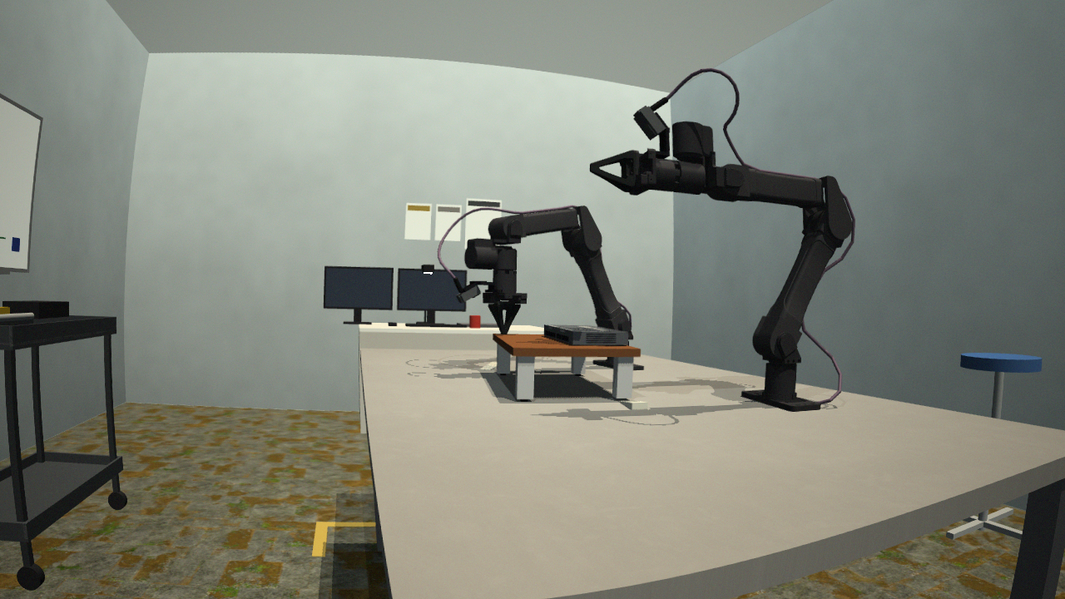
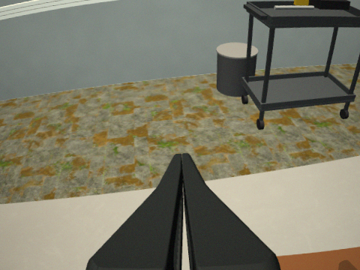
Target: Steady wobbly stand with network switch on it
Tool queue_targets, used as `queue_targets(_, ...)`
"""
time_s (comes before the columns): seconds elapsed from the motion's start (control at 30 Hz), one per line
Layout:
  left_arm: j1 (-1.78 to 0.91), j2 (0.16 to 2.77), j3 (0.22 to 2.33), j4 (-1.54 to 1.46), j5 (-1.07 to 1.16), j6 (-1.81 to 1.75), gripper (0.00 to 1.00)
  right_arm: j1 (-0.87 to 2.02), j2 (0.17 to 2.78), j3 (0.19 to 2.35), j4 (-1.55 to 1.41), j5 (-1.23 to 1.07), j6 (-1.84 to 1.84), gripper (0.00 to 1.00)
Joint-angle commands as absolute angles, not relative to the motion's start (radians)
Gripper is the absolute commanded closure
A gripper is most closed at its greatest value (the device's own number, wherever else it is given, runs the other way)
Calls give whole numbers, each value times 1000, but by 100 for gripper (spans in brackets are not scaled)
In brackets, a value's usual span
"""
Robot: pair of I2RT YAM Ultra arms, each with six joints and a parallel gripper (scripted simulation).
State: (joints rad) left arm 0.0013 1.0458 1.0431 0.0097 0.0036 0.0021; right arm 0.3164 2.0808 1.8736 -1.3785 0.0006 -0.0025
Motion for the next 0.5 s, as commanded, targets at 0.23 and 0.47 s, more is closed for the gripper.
queue_targets(0.23,-11,1042,1092,-9,-6,-4,100,323,2083,1863,-1362,1,-2,100)
queue_targets(0.47,38,1092,991,-84,61,-35,100,323,2083,1863,-1362,1,-2,100)
